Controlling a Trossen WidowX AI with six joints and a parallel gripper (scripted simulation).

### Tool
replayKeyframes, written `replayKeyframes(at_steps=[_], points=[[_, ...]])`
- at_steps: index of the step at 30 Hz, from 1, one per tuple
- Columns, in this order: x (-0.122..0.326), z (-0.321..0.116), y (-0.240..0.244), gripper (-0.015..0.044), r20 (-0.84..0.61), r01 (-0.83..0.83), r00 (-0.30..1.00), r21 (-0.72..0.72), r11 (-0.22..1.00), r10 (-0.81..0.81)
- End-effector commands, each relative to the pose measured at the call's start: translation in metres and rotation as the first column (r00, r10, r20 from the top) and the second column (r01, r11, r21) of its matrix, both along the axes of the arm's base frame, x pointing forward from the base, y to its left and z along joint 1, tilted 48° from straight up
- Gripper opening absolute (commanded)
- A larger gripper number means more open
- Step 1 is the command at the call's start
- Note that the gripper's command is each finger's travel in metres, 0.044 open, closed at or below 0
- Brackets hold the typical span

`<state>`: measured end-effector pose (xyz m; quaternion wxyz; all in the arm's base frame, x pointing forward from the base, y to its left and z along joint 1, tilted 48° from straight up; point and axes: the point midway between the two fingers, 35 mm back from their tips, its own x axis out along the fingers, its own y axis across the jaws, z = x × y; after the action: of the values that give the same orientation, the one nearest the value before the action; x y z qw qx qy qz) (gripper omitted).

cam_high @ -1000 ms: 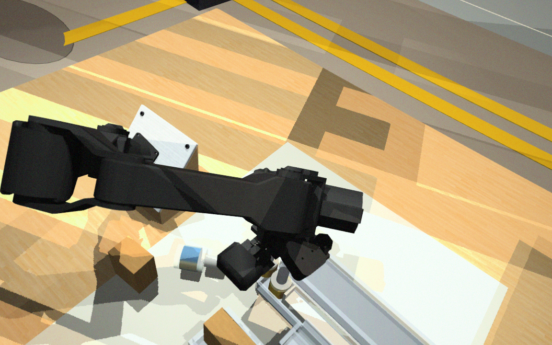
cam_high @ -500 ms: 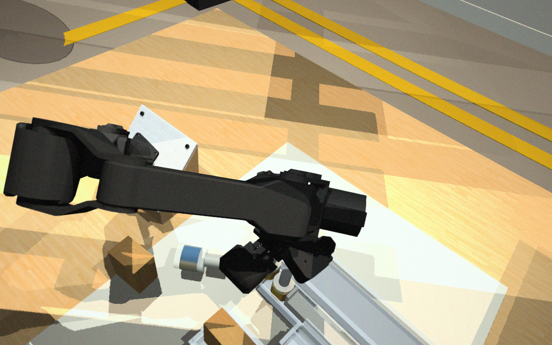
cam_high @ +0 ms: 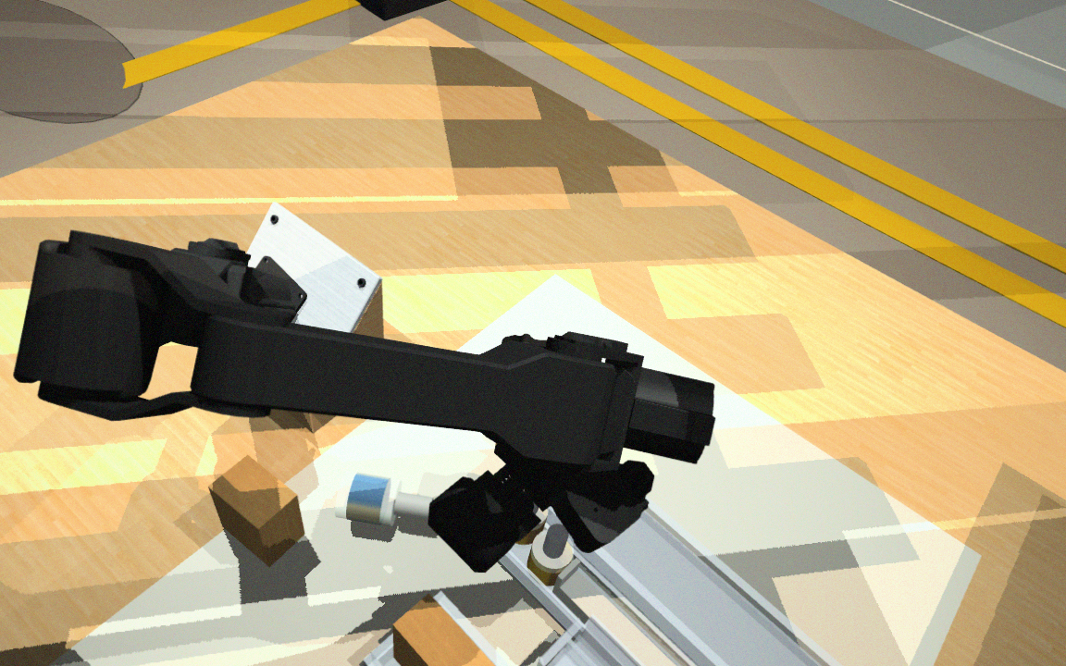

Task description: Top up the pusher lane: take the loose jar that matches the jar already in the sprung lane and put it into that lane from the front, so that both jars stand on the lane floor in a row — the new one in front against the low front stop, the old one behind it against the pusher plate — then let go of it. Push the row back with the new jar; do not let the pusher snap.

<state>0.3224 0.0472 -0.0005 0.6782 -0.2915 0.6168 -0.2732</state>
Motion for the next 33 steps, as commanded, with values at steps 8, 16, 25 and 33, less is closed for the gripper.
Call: replayKeyframes(at_steps=[8, 16, 25, 33], points=[[0.01, 0.005, 0.001, 0.0, 0.022, -0.006, 1.0, -0.003, 1.0, 0.006], [0.013, 0.006, 0.001, 0.0, 0.022, -0.006, 1.0, -0.004, 1.0, 0.006], [0.016, 0.007, 0.002, 0.0, 0.022, -0.006, 1.0, -0.004, 1.0, 0.006], [0.019, 0.008, 0.003, 0.0, 0.022, -0.006, 1.0, -0.004, 1.0, 0.006]])
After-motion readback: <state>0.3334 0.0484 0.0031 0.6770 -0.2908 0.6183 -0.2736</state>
